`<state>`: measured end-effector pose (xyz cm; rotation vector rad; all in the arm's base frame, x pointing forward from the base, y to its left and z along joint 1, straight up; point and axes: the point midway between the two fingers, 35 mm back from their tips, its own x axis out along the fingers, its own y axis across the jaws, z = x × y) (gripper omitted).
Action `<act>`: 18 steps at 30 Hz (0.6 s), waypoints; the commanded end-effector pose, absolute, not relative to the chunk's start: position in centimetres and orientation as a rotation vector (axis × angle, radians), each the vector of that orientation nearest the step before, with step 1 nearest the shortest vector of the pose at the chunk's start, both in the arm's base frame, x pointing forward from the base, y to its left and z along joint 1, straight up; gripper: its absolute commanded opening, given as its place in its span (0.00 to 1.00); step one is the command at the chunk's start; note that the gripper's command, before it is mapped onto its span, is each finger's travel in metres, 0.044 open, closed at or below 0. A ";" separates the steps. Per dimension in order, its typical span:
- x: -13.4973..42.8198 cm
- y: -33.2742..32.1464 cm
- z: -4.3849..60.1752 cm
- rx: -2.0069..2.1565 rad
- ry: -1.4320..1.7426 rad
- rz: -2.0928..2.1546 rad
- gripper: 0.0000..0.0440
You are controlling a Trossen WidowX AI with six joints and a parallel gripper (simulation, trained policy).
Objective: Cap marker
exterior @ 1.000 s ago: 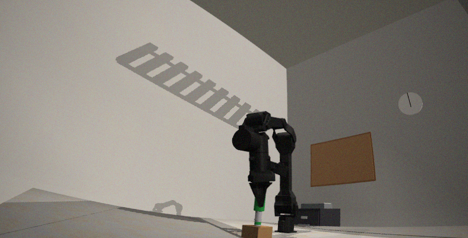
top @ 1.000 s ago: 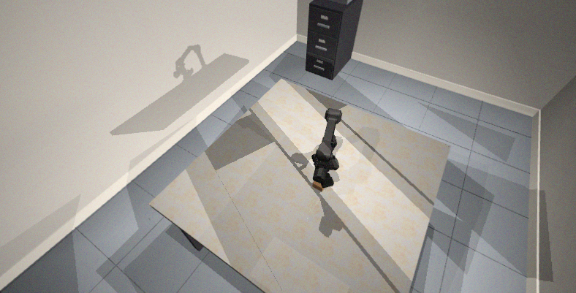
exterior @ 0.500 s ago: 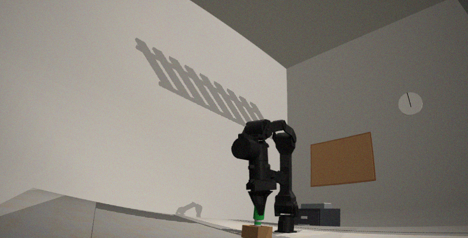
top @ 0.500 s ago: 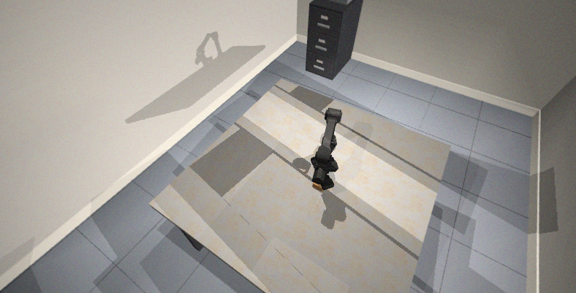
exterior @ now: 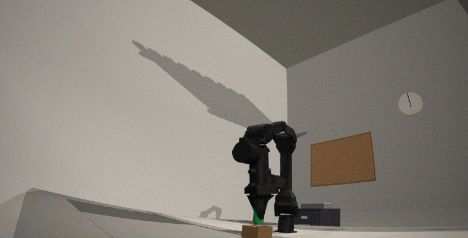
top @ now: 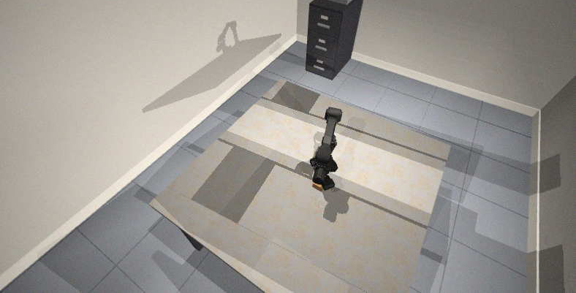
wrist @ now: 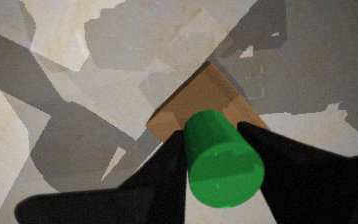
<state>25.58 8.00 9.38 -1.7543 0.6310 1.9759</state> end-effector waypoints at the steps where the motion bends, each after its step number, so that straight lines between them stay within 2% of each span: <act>1: 25.2 7.8 7.7 -1.763 0.624 2.023 0.12; 18: 25.8 7.4 7.1 -1.869 0.549 2.014 0.20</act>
